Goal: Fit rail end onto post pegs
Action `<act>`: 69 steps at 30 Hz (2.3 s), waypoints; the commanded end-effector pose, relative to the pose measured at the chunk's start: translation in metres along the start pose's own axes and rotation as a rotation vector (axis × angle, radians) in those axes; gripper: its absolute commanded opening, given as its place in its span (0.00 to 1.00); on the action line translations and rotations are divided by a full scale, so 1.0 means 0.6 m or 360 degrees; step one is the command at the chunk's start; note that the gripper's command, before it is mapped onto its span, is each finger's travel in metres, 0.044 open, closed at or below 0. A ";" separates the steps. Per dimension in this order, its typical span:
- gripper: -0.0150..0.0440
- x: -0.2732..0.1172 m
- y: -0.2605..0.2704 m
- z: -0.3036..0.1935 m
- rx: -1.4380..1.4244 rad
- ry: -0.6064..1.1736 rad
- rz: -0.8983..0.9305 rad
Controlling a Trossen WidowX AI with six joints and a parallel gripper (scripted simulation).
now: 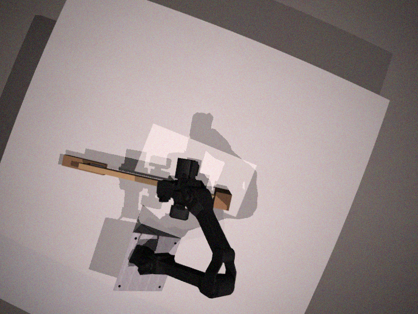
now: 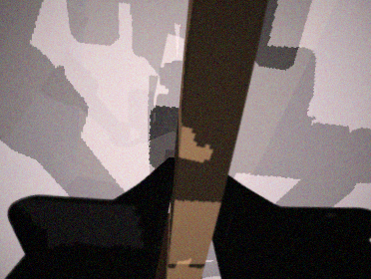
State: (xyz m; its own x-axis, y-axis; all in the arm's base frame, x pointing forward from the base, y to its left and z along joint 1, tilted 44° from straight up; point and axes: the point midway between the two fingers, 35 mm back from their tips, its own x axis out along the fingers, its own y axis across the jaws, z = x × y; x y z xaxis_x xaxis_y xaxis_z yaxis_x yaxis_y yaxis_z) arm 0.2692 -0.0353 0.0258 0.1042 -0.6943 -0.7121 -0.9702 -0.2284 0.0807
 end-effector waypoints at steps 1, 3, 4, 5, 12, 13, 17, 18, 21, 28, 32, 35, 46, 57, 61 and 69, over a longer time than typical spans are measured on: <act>0.25 -0.003 -0.001 0.001 0.0004 -0.0010 -0.0015; 0.25 -0.003 -0.001 0.001 0.0004 -0.0010 -0.0015; 0.25 -0.003 -0.001 0.001 0.0004 -0.0010 -0.0015; 0.25 -0.003 -0.001 0.001 0.0004 -0.0010 -0.0015; 0.25 -0.003 0.000 0.001 0.0004 -0.0010 -0.0015; 0.25 -0.003 0.000 0.001 0.0004 -0.0010 -0.0015; 0.25 -0.003 0.001 0.001 0.0004 -0.0010 -0.0015; 0.25 -0.003 0.001 0.001 0.0004 -0.0010 -0.0015; 0.25 -0.002 0.001 0.001 0.0004 -0.0010 -0.0015; 0.25 -0.002 0.002 0.001 0.0004 -0.0010 -0.0015; 0.25 -0.002 0.002 0.001 0.0004 -0.0010 -0.0015; 0.25 -0.002 0.002 0.001 0.0004 -0.0010 -0.0015; 0.25 -0.002 0.002 -0.002 0.0004 -0.0010 -0.0015; 0.25 -0.002 0.003 -0.007 0.0004 -0.0010 -0.0015; 0.25 -0.002 0.003 -0.010 0.0004 -0.0009 -0.0015; 0.25 -0.004 0.002 -0.014 0.0004 -0.0009 -0.0015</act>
State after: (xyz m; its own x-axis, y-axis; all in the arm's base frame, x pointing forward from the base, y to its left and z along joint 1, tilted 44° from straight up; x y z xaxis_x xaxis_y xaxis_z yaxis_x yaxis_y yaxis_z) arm 0.2675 -0.0407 0.0294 0.1021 -0.6905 -0.7160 -0.9713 -0.2247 0.0781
